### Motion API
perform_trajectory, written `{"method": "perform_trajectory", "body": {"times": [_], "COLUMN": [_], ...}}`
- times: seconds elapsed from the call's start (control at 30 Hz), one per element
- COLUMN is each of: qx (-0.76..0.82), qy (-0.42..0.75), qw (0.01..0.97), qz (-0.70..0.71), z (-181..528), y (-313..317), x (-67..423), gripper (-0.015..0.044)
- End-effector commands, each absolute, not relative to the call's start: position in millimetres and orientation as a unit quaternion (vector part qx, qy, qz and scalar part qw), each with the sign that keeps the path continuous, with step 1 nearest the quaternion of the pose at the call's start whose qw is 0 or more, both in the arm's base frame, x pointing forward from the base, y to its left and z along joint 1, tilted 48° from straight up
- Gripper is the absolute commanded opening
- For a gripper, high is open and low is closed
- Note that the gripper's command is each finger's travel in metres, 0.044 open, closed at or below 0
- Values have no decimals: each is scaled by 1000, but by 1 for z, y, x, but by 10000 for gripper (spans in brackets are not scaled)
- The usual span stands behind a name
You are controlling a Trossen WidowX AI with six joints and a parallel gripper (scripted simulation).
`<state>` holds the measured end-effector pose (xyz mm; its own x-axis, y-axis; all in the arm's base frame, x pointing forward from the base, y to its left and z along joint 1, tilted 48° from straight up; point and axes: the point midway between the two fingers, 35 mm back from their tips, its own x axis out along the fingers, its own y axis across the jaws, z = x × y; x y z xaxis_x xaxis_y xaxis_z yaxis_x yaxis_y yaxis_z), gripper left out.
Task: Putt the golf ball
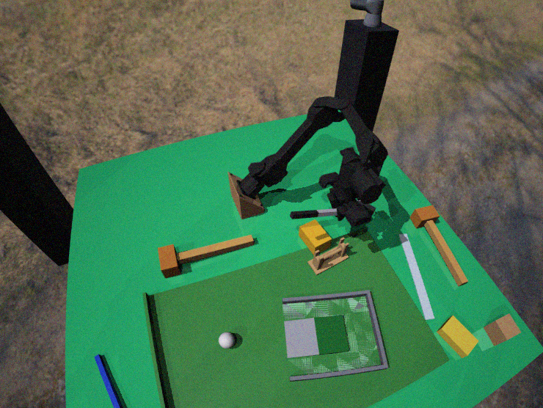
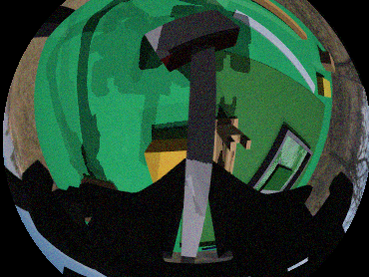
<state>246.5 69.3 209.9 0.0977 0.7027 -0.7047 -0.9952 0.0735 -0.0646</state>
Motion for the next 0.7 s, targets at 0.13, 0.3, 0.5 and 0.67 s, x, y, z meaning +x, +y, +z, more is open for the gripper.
{"method": "perform_trajectory", "body": {"times": [0.13, 0.3, 0.5, 0.67], "qx": [-289, -296, -305, -313], "qy": [311, 306, 338, 381], "qw": [703, 716, 713, 702], "qz": [570, 554, 533, 514], "z": [193, 189, 174, 156], "y": [38, 20, -3, -23], "x": [279, 288, 306, 322], "gripper": [0, 0, 0, 0]}}
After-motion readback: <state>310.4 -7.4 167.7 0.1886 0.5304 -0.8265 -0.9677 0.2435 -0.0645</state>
